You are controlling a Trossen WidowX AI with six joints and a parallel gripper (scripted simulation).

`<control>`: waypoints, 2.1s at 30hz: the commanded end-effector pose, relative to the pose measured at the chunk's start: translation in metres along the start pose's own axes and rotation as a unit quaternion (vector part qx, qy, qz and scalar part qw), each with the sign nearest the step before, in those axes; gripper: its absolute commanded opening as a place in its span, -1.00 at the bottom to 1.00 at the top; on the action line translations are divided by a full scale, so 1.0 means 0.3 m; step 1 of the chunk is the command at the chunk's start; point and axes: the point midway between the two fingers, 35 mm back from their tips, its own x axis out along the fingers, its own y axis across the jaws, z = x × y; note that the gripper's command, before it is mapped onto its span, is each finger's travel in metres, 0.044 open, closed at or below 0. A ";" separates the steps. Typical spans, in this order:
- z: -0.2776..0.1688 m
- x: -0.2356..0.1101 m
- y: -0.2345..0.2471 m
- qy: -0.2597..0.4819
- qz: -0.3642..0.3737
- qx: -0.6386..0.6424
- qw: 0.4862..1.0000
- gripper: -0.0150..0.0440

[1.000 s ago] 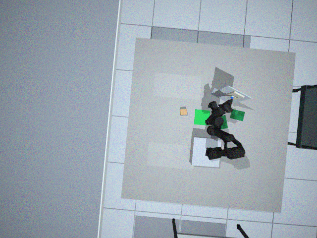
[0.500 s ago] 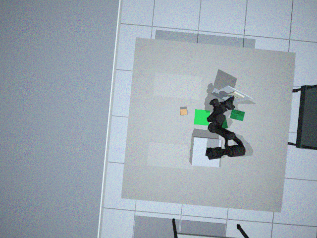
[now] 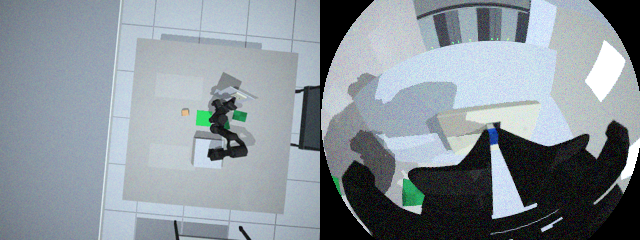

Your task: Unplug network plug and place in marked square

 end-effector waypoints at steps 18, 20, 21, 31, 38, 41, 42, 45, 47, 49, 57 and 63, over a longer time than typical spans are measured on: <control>-0.009 -0.031 0.003 -0.003 0.001 0.001 1.000 -0.49; -0.010 -0.036 0.003 -0.003 0.001 0.001 1.000 -0.49; -0.010 -0.039 0.003 -0.003 0.001 0.001 1.000 -0.49; -0.016 -0.064 0.004 -0.003 0.001 0.001 1.000 -0.49; -0.017 -0.082 0.004 -0.003 0.002 0.001 1.000 -0.49; -0.018 -0.090 0.005 -0.003 0.002 0.001 1.000 -0.49; -0.018 -0.092 0.005 -0.003 0.002 0.001 1.000 -0.49; -0.019 -0.100 0.005 -0.003 0.002 0.001 1.000 -0.49; -0.019 -0.105 0.005 -0.003 0.002 0.001 1.000 -0.49; -0.020 -0.111 0.005 -0.003 0.002 0.001 1.000 -0.49; -0.021 -0.129 0.006 -0.003 0.002 0.001 1.000 -0.49; -0.022 -0.144 0.006 -0.003 0.003 0.001 1.000 -0.49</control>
